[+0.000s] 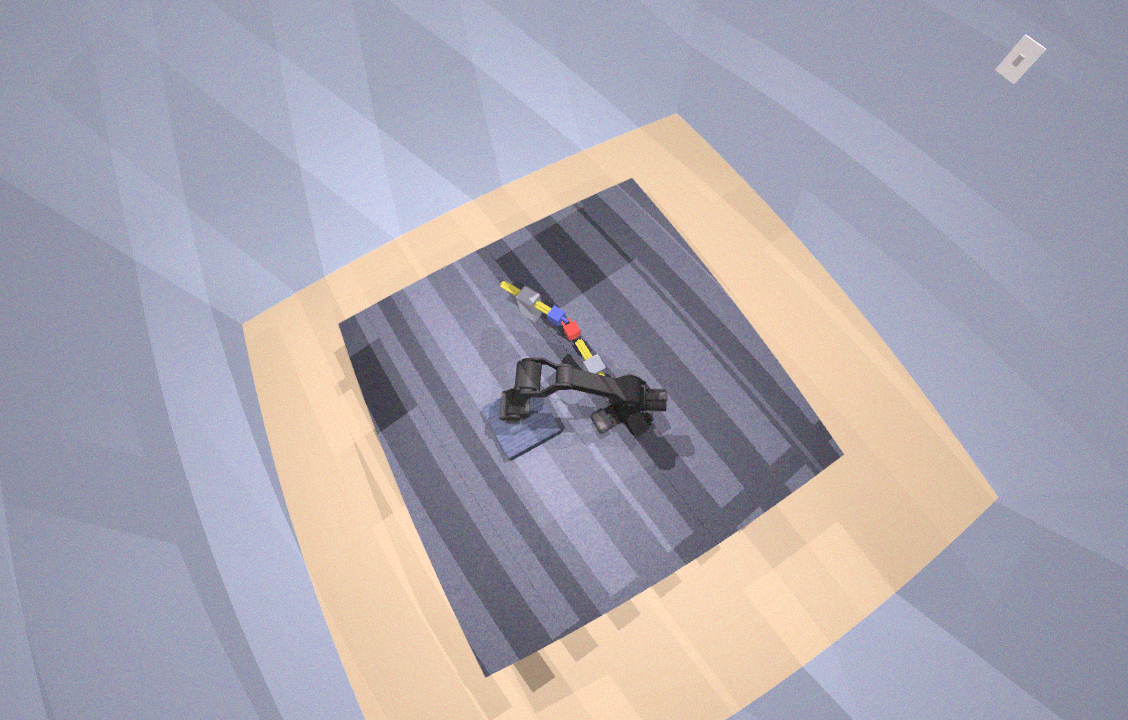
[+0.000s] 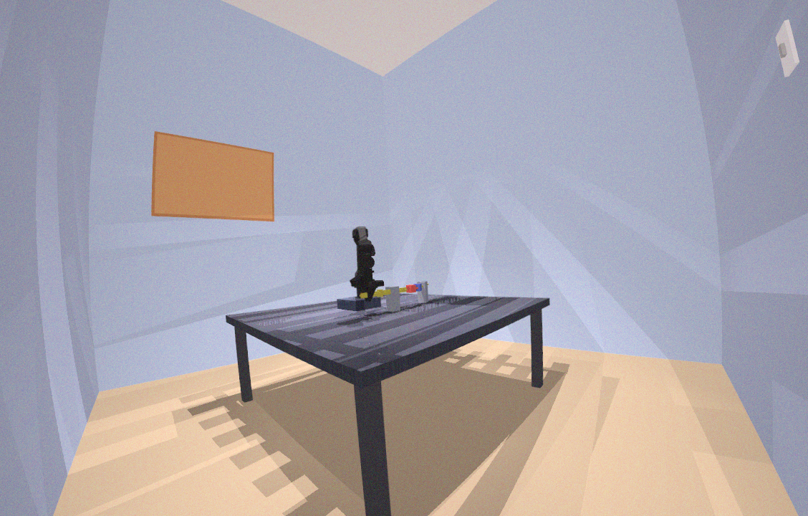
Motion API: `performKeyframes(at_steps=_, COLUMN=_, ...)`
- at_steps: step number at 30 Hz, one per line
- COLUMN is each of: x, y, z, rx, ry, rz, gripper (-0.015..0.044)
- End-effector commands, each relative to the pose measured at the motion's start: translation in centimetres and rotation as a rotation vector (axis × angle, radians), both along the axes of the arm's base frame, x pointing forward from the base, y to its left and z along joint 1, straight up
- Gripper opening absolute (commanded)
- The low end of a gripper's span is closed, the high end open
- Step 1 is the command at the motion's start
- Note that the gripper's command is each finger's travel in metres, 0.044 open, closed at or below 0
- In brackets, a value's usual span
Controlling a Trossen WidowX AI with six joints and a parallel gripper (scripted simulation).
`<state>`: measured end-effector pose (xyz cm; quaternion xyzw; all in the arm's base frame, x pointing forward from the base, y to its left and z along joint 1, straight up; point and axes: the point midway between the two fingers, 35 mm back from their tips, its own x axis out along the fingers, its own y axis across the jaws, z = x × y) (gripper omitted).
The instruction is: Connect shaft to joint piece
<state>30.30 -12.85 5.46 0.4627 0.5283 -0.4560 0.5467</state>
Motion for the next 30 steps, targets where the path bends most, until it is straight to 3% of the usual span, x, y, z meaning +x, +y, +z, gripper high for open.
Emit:
performKeyframes(at_steps=1, x=-0.1, y=0.6, z=-0.3, rx=-0.001, ry=0.001, rz=-0.003, gripper=0.0)
performKeyframes(at_steps=30, x=-0.7, y=4.9, z=-0.3, rx=0.003, ry=0.001, rz=-0.003, gripper=0.0)
